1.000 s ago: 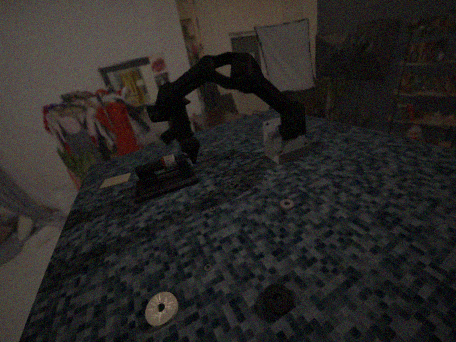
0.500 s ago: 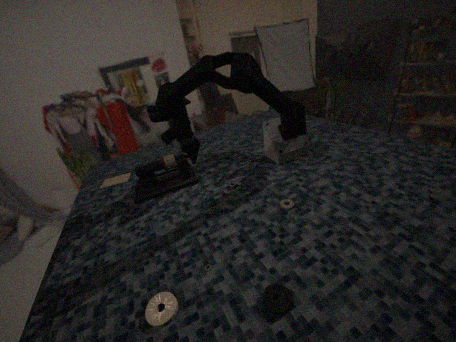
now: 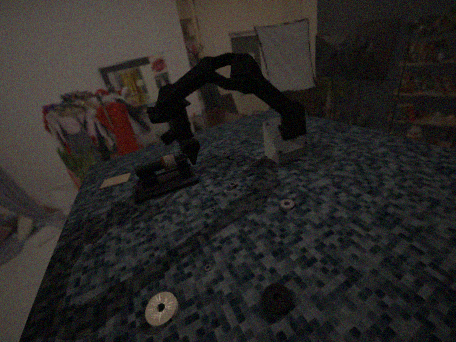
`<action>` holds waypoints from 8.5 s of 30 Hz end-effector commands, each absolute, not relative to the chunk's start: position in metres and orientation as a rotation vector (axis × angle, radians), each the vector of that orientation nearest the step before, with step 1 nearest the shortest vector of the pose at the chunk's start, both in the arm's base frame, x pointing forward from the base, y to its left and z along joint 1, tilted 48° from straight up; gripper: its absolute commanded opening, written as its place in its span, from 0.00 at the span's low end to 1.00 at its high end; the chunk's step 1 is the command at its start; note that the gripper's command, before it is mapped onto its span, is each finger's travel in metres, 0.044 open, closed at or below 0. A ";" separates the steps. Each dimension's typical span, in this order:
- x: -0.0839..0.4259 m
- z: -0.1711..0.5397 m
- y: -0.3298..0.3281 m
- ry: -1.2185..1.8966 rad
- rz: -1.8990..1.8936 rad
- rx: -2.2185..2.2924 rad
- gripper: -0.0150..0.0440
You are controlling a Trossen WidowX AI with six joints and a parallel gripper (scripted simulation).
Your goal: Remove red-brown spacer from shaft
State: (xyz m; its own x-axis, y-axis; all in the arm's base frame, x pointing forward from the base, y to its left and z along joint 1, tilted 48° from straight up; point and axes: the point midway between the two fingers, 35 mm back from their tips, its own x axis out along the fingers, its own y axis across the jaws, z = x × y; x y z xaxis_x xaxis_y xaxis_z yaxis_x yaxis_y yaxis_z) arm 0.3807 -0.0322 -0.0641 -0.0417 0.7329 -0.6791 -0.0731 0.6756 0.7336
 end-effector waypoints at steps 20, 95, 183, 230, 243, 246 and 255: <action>0.379 -0.072 -0.022 1.486 0.716 0.579 0.87; 0.361 -0.073 -0.024 1.488 0.713 0.586 0.25; 0.355 -0.073 -0.024 1.488 0.712 0.590 0.25; 0.371 -0.072 -0.023 1.487 0.714 0.586 0.25; 0.376 -0.072 -0.022 1.487 0.714 0.586 0.25; 0.377 -0.072 -0.022 1.487 0.714 0.586 0.25; 0.379 -0.072 -0.022 1.487 0.714 0.586 0.25</action>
